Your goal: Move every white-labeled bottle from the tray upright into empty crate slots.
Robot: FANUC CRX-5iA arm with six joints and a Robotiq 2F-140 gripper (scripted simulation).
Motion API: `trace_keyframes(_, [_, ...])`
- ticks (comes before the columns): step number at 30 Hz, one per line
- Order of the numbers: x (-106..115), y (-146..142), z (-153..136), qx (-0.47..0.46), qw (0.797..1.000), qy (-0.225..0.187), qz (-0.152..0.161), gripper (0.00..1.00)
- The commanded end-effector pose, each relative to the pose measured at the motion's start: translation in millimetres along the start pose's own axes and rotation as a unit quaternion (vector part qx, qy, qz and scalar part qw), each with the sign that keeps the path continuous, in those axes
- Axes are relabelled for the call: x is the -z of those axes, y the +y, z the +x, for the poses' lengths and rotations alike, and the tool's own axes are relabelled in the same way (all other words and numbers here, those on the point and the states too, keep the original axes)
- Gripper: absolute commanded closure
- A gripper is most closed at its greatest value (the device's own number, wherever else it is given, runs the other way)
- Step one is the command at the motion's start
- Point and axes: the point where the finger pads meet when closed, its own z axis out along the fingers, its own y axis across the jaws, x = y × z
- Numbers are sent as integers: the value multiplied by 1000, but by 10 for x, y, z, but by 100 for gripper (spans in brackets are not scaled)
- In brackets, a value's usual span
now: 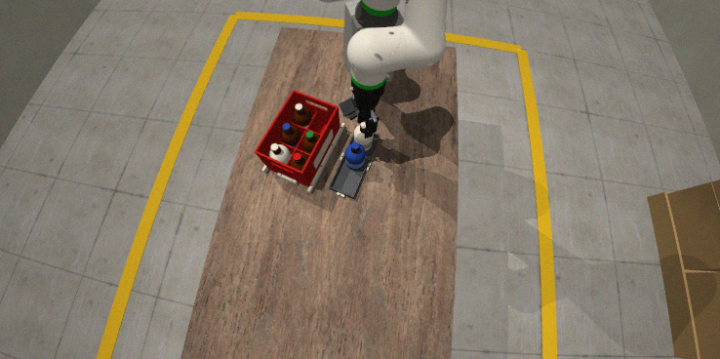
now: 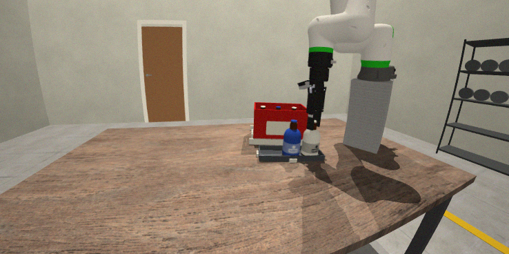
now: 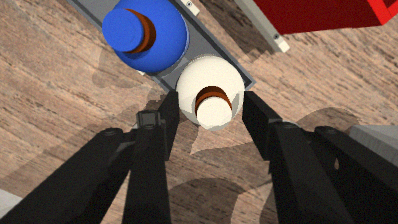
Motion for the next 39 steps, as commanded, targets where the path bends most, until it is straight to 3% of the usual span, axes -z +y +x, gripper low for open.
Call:
trace_keyframes(1, [3, -5, 2, 0, 1000, 0, 0, 56])
trace_keyframes(2, [3, -5, 2, 0, 1000, 0, 0, 56])
trace_keyframes(3, [3, -5, 2, 0, 1000, 0, 0, 90])
trace_keyframes(39, [3, -5, 2, 0, 1000, 0, 0, 90])
